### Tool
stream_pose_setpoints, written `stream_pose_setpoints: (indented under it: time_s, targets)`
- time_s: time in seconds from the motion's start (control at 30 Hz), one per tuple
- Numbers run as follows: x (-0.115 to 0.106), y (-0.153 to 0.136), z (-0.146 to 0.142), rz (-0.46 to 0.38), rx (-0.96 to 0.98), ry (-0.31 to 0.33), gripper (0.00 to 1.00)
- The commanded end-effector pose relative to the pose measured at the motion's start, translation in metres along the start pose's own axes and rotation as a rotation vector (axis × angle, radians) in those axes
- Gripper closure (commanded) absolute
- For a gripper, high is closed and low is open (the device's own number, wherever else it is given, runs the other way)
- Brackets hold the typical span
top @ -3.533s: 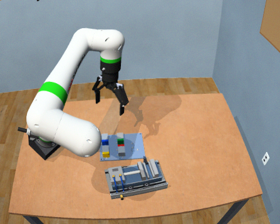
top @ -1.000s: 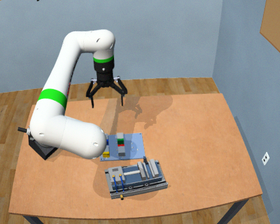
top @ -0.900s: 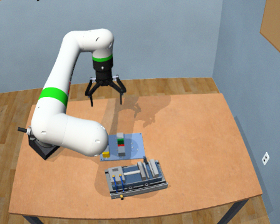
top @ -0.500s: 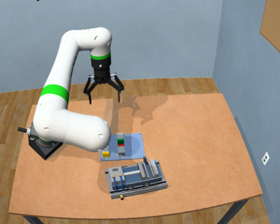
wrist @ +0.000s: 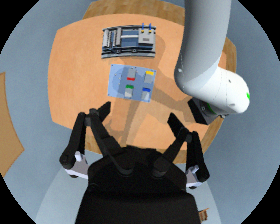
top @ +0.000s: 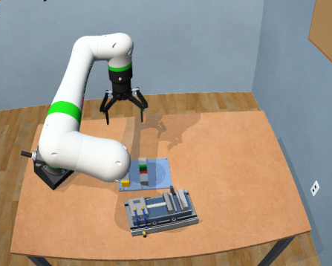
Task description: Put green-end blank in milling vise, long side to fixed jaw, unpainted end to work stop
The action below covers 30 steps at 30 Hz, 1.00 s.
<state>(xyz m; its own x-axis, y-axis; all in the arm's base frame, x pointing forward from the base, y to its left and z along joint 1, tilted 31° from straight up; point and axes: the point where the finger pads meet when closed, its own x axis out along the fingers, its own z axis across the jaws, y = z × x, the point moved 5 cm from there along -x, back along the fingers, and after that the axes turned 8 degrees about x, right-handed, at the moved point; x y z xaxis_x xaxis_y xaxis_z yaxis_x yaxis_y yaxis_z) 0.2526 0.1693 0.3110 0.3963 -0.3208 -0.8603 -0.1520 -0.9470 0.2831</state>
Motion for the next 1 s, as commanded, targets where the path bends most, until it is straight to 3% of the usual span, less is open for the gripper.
stream_pose_setpoints:
  time_s: [0.0,0.97]
  targets:
    - [-0.0004,0.0005,-0.0007,-0.001,0.0,0.001,0.0]
    - [-0.0004,0.0057,-0.004,-0.001,0.0,0.001,0.0]
